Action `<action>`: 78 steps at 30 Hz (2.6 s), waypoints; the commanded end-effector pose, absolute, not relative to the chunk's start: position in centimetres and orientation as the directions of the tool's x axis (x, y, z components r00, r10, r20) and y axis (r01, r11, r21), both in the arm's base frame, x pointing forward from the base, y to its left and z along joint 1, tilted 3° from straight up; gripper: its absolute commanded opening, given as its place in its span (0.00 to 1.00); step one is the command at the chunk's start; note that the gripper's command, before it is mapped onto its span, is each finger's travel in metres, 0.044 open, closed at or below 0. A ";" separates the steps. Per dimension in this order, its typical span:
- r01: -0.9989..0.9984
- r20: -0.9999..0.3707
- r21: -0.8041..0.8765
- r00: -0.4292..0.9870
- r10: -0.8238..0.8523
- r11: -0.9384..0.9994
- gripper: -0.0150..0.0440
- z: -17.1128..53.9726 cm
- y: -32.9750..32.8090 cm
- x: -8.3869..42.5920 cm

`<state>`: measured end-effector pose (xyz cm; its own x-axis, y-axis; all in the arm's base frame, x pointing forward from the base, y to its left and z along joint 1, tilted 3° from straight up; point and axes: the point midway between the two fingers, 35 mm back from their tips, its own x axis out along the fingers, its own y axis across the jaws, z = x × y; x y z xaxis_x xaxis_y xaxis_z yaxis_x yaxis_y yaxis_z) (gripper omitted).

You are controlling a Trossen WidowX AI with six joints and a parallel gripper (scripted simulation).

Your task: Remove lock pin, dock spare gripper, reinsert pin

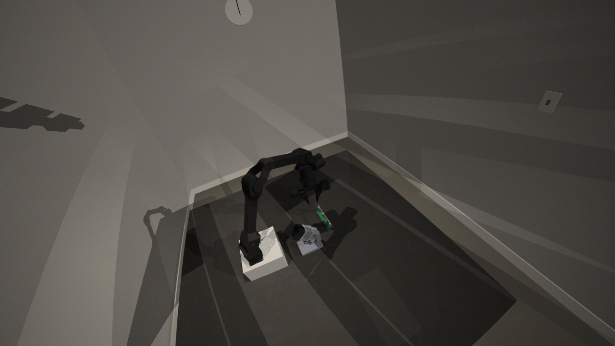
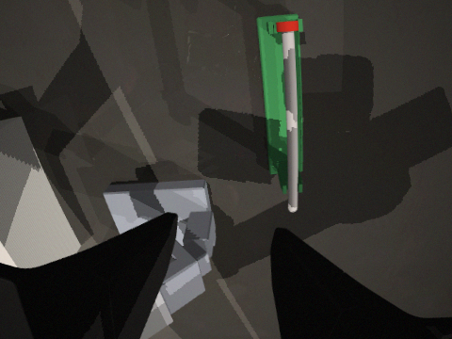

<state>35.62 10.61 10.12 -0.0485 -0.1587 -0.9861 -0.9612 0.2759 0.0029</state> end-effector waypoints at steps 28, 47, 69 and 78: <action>-1.000 -0.978 -0.013 0.009 -0.210 0.019 0.56 0.9 10.4 39.5; -1.000 -0.978 -0.013 0.008 -0.210 0.019 0.56 -2.2 10.6 39.7; -1.000 -0.978 -0.013 0.008 -0.210 0.019 0.25 -4.1 10.7 39.7; -1.000 -0.978 -0.013 0.008 -0.210 0.019 0.25 -4.0 10.7 39.7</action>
<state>39.63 10.72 -4.08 0.0055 -0.2061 -0.9785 -0.9998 0.0163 -0.0090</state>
